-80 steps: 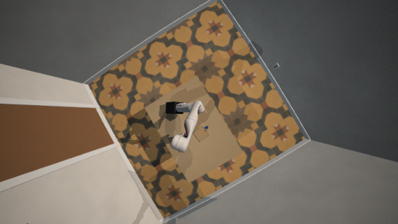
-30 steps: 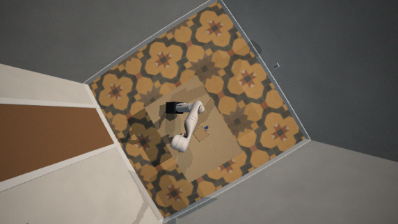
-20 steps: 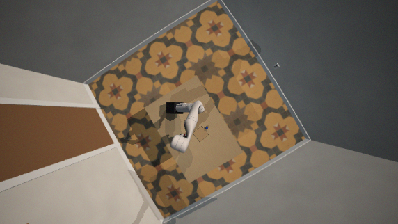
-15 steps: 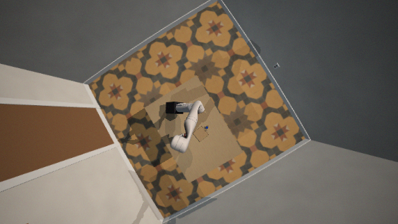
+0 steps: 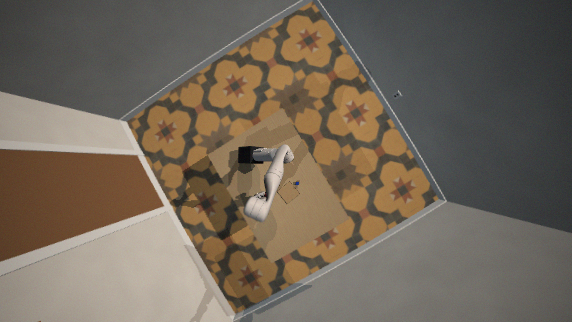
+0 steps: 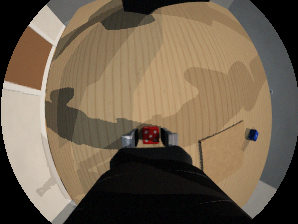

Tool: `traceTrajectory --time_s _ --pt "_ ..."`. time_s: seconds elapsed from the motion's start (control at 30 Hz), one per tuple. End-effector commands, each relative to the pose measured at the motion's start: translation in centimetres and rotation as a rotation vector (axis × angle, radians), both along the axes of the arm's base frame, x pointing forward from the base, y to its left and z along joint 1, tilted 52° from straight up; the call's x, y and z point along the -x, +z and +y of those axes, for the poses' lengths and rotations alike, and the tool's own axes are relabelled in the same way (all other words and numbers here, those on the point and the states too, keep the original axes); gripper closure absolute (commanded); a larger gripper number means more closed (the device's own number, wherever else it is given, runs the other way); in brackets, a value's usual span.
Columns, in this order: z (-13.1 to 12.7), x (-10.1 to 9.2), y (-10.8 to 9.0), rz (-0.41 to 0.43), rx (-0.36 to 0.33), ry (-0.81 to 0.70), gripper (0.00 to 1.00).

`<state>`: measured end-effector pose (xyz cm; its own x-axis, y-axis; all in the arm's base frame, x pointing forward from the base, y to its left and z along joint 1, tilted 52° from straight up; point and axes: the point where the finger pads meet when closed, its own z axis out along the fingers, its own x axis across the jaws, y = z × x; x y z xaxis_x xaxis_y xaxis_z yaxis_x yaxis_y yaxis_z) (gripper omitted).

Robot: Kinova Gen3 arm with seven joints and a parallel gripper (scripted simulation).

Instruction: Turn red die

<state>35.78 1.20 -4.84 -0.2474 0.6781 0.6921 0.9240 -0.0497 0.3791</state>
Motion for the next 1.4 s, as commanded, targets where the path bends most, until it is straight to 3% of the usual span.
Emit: traceTrajectory --time_s 0.0,1.3,1.33,1.37 --pt "0.27 0.01 -0.10 0.001 -0.003 0.003 0.21" --pt "0.35 -0.02 -0.17 0.001 -0.003 0.003 0.21" --pt "0.35 -0.02 -0.17 0.001 -0.003 0.003 0.51" --pt "0.35 -0.02 -0.17 0.001 -0.003 0.003 0.51"
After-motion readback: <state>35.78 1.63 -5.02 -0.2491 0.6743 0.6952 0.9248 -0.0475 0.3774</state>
